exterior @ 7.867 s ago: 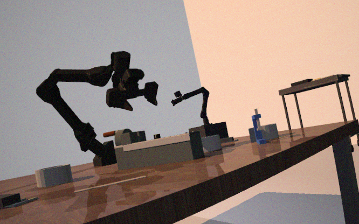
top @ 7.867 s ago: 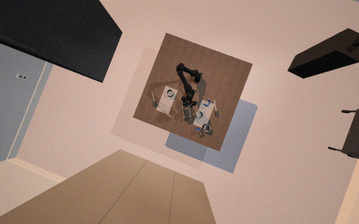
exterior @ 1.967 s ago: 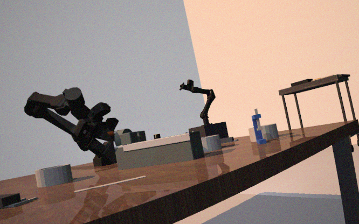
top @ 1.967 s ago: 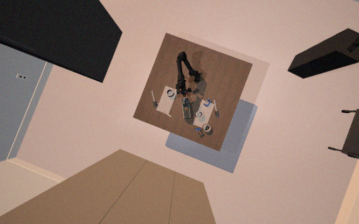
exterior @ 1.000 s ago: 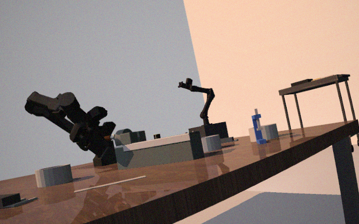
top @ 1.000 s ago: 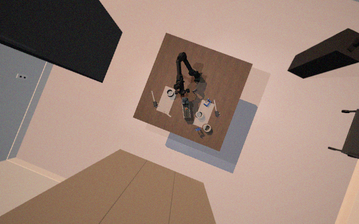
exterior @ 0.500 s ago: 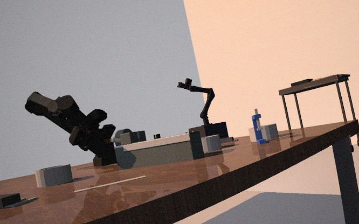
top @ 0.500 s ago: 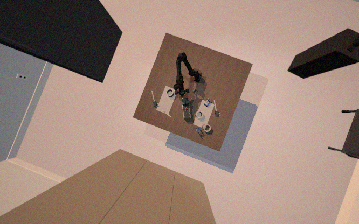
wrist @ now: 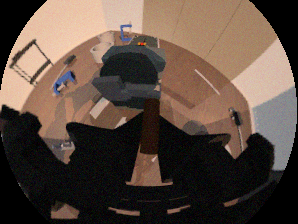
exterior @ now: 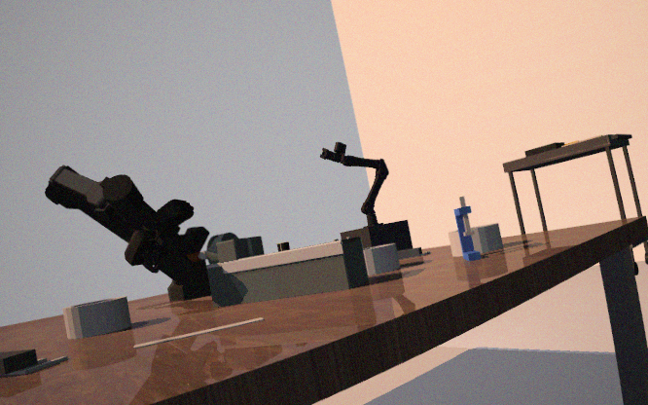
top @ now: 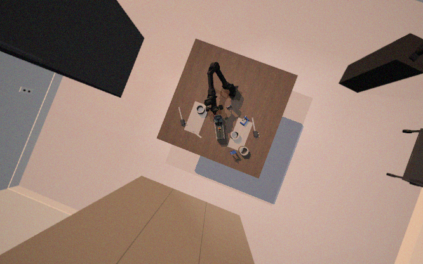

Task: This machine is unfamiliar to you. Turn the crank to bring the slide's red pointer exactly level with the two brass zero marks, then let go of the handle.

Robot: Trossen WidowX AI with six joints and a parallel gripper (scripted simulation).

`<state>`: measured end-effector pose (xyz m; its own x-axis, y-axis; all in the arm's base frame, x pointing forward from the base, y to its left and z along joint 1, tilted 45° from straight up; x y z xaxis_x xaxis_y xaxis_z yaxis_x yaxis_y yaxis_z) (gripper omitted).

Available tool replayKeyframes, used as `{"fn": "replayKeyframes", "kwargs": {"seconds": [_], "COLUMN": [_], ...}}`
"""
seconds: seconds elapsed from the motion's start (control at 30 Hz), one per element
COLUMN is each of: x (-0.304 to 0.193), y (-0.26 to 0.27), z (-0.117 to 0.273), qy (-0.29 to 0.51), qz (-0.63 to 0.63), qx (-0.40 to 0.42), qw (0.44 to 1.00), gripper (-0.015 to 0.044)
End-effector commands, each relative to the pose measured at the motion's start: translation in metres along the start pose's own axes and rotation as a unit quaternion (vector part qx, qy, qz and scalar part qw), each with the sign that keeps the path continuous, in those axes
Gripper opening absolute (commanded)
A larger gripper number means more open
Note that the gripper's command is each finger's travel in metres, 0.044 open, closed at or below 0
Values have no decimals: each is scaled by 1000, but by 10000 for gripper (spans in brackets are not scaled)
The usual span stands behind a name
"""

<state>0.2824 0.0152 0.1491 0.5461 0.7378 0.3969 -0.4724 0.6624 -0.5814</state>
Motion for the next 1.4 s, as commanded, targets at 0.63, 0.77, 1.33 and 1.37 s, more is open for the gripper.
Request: {"fn": "replayKeyframes", "kwargs": {"seconds": [0.63, 0.77, 1.33, 1.37], "x": [0, 0, 28, 31], "y": [0, 0, 5, 5], "z": [0, 0, 26, 30], "qy": [0, 0, 0, 0], "qz": [0, 0, -1, -1], "qx": [0, 0, 1, 1], "qw": [1000, 1000, 1000, 1000], "gripper": [157, 262, 440, 440]}}
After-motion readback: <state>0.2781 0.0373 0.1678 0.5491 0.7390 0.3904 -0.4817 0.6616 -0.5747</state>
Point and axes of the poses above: the point midway between the two fingers, 35 mm back from their tips, its own z axis back along the fingers, its own y axis across the jaws, x = y × z, the point moved 6 cm from there along z, back along the fingers, and after that the axes turned 10 degrees about -z, right-handed, at the moved point
